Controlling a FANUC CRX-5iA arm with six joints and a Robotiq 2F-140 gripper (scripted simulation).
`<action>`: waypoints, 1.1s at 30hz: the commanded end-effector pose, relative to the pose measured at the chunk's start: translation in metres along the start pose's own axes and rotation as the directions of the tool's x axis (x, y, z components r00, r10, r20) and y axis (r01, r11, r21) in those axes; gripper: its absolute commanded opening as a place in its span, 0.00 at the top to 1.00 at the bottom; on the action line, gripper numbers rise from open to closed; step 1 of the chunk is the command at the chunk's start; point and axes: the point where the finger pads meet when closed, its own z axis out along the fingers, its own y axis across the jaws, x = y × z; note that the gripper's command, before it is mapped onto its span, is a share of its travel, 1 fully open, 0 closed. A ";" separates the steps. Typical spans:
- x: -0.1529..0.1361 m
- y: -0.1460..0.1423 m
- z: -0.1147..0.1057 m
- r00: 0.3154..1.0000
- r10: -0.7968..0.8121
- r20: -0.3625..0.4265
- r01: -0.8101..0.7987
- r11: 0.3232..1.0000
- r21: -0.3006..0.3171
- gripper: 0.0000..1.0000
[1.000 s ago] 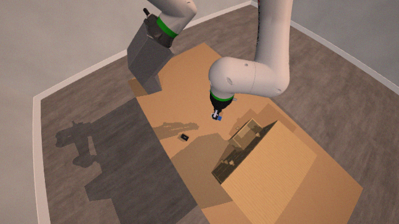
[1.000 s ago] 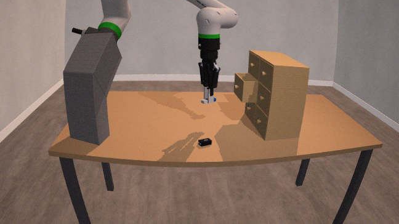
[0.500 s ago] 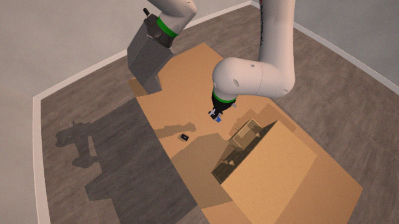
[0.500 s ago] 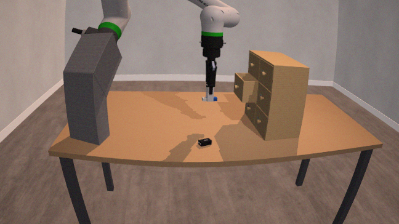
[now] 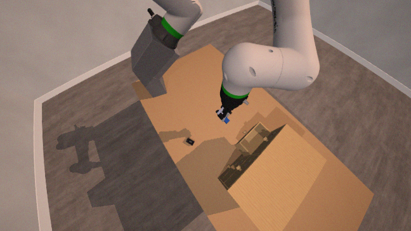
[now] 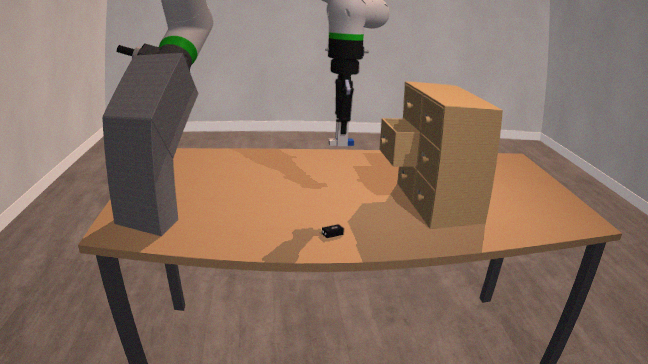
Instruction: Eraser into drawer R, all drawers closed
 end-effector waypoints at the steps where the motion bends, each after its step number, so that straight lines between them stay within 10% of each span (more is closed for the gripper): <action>1: 0.000 0.000 -0.020 1.000 0.000 0.000 0.000 1.000 0.000 0.89; 12: 0.000 0.000 -0.068 1.000 0.000 0.000 0.000 1.000 0.000 0.89; 33: 0.000 0.000 -0.087 1.000 0.000 0.000 0.000 1.000 0.000 0.89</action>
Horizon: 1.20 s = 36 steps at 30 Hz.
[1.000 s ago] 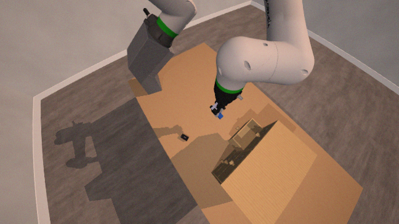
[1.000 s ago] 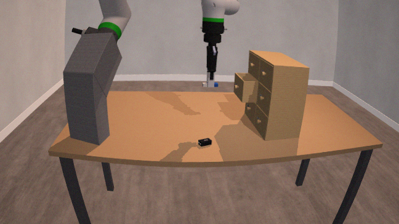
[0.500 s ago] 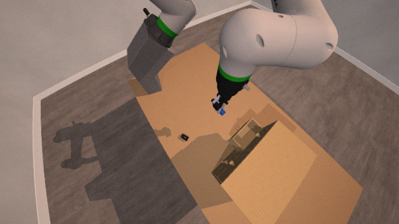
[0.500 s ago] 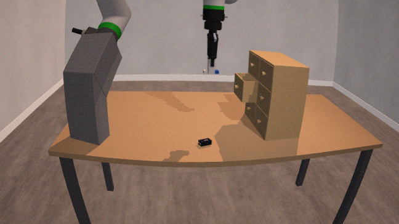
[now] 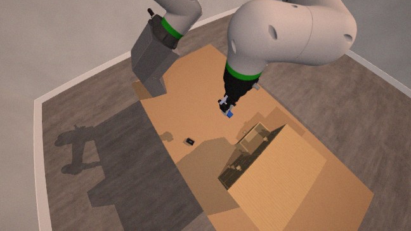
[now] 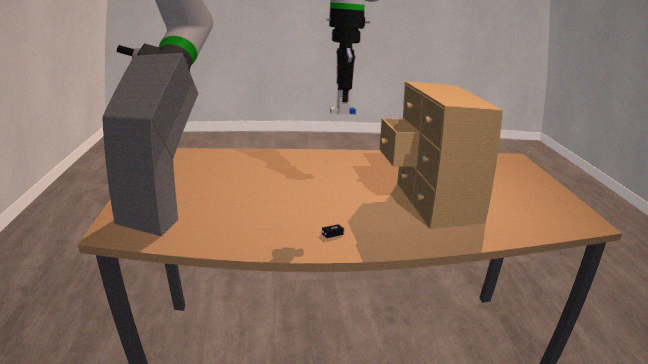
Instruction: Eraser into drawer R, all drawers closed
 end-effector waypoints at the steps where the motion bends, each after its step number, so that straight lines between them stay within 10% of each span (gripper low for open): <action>1: 0.000 0.000 0.000 1.000 0.000 0.002 0.000 1.000 0.000 0.89; 15: 0.002 0.000 0.001 0.994 0.000 0.114 0.000 1.000 0.000 0.89; 36: 0.014 0.000 0.010 0.771 0.000 0.637 0.000 1.000 0.000 0.89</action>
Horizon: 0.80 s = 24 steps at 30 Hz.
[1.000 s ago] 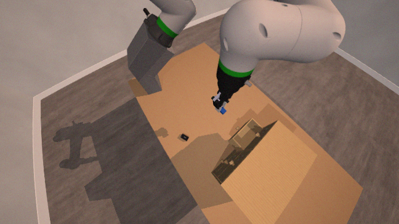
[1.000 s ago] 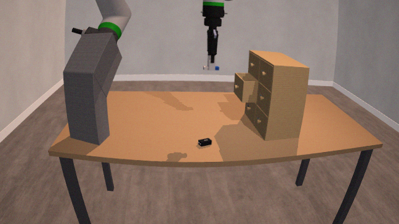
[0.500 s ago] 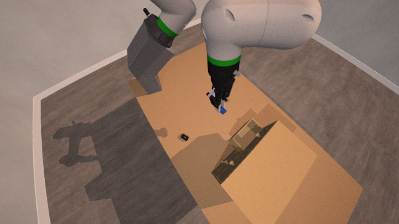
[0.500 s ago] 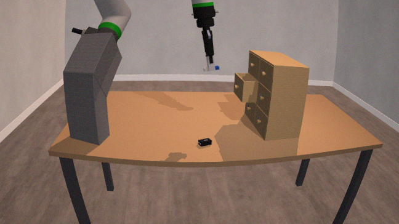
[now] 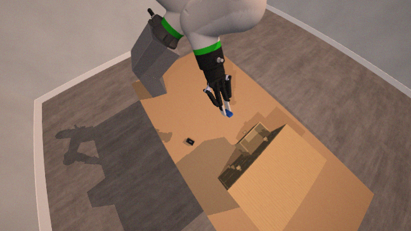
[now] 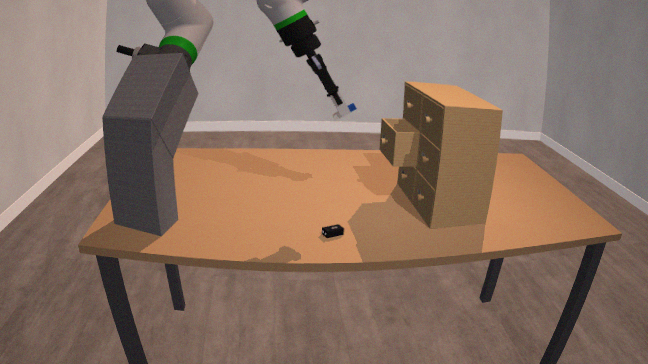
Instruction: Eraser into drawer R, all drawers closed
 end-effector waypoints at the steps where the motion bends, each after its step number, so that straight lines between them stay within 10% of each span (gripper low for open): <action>1: 0.006 0.003 0.002 0.984 -0.007 0.176 0.013 0.999 -0.032 0.89; 24: 0.016 0.003 0.003 0.828 0.008 0.561 0.013 0.999 -0.033 0.89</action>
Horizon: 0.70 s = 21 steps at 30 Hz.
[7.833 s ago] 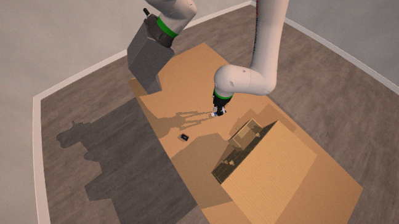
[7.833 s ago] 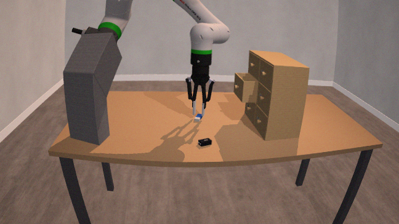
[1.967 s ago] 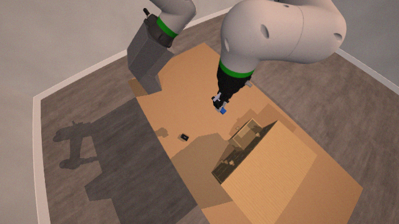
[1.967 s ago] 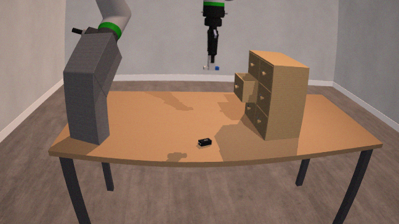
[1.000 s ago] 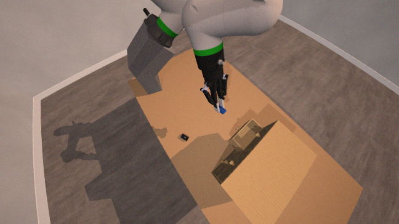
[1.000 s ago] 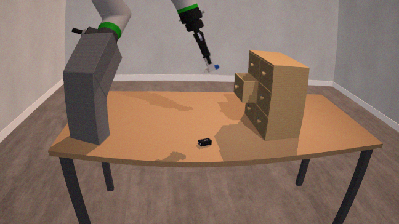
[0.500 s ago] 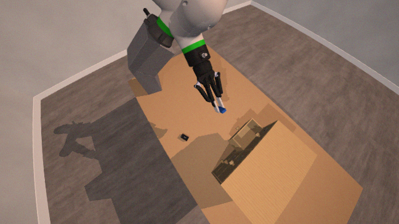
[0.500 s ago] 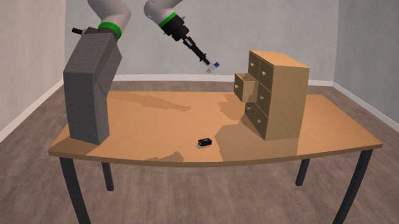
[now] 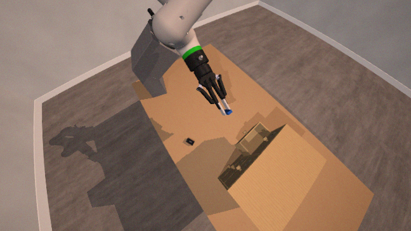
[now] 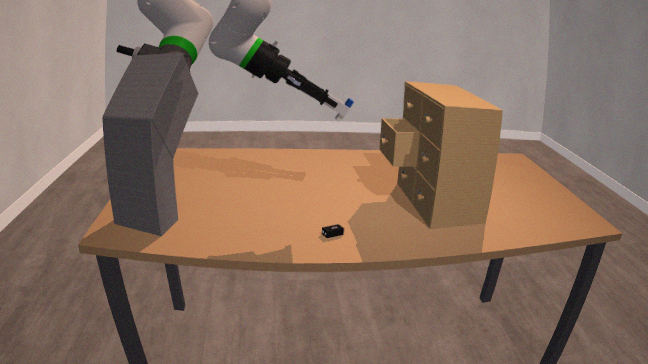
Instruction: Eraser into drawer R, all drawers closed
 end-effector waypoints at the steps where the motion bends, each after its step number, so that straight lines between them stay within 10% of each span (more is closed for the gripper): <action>1: 0.008 0.003 0.000 0.992 -0.001 0.128 0.008 0.999 -0.053 0.89; 21: 0.009 0.002 -0.001 0.980 0.002 0.201 0.008 0.999 -0.052 0.89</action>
